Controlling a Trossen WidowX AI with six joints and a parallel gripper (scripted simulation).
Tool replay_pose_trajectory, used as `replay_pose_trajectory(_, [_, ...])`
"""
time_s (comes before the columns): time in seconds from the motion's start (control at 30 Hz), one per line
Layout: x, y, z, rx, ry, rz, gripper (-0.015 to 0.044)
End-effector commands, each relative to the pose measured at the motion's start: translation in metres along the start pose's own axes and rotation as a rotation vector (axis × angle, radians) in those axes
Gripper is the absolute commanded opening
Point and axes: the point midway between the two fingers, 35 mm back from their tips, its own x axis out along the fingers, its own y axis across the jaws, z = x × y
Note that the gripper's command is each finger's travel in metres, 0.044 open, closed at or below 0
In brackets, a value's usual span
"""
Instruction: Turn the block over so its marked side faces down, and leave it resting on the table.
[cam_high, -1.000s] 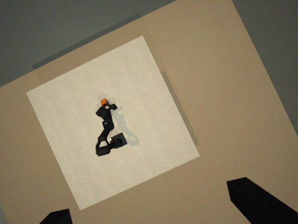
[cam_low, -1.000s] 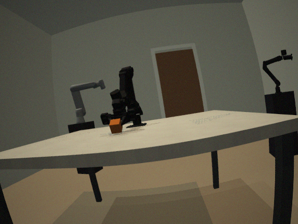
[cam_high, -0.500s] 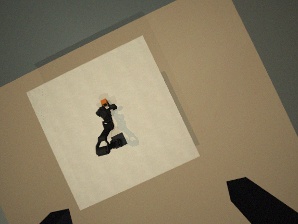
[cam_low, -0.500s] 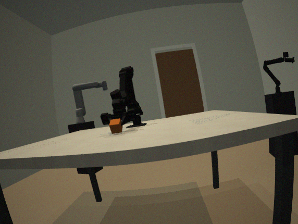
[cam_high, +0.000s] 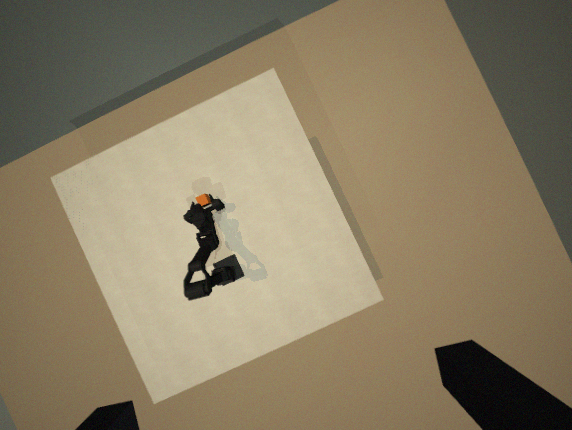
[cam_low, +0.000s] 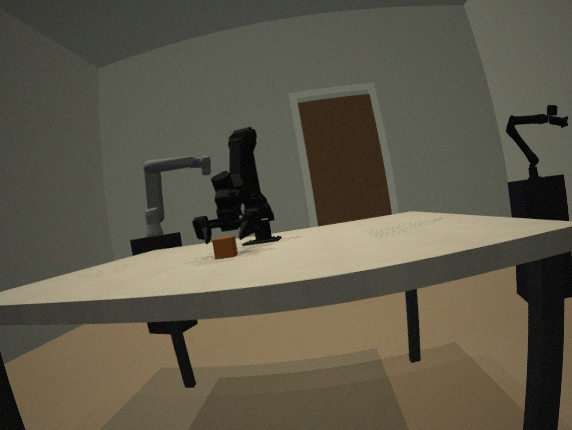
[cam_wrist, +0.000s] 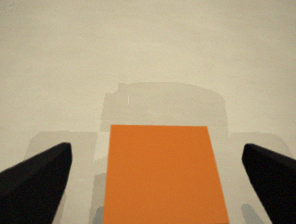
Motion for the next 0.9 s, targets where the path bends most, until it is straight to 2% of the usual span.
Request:
replay_pose_trajectory(0.0, [0.0001, 0.0005, -0.0002, 0.006, 0.000, 0.003, 0.0440])
replay_pose_trajectory(0.77, [0.0001, 0.0005, -0.0002, 0.006, 0.000, 0.003, 0.0440])
replay_pose_trajectory(0.87, [0.0032, -0.0008, 0.0044, 0.008, 0.060, 0.002, 0.0440])
